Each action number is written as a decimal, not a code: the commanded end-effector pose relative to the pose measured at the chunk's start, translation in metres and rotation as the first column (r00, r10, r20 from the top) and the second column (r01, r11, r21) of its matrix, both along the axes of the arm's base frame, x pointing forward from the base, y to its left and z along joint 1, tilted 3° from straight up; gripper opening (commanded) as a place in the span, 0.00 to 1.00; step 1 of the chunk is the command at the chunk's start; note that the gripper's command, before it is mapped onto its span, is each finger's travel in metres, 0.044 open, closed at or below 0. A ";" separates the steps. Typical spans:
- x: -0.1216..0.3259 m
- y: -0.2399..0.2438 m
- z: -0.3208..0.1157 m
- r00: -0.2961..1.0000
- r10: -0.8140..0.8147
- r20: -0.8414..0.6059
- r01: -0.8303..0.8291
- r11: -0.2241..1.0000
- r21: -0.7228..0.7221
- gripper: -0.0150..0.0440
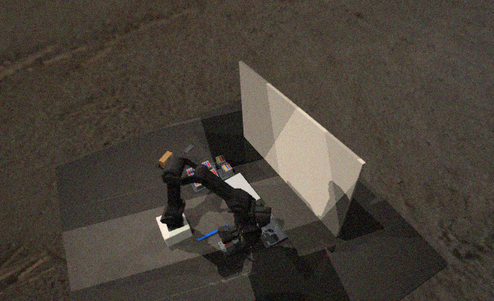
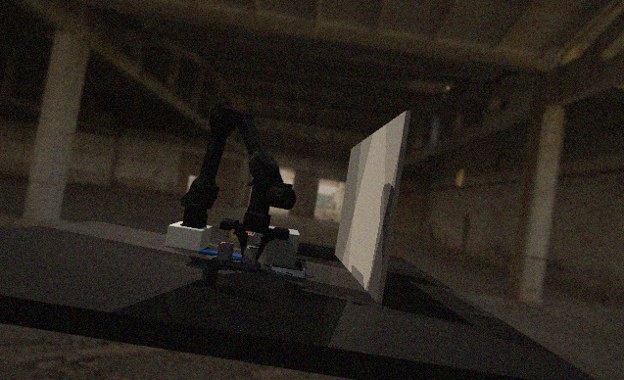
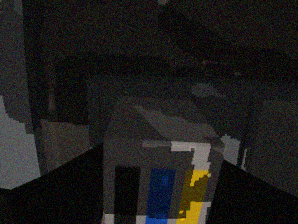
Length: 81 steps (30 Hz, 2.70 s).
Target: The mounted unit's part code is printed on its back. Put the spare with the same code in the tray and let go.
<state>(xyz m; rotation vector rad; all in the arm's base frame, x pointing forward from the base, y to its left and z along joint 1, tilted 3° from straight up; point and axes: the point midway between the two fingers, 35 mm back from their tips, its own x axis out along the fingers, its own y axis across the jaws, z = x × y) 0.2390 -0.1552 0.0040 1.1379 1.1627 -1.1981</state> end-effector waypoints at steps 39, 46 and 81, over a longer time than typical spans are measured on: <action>0.014 0.004 0.155 1.000 0.006 0.012 -0.006 1.000 -0.002 0.25; 0.043 0.002 0.158 1.000 0.006 0.015 -0.006 1.000 -0.002 0.25; 0.105 0.002 0.146 1.000 0.006 0.020 -0.006 1.000 -0.001 0.25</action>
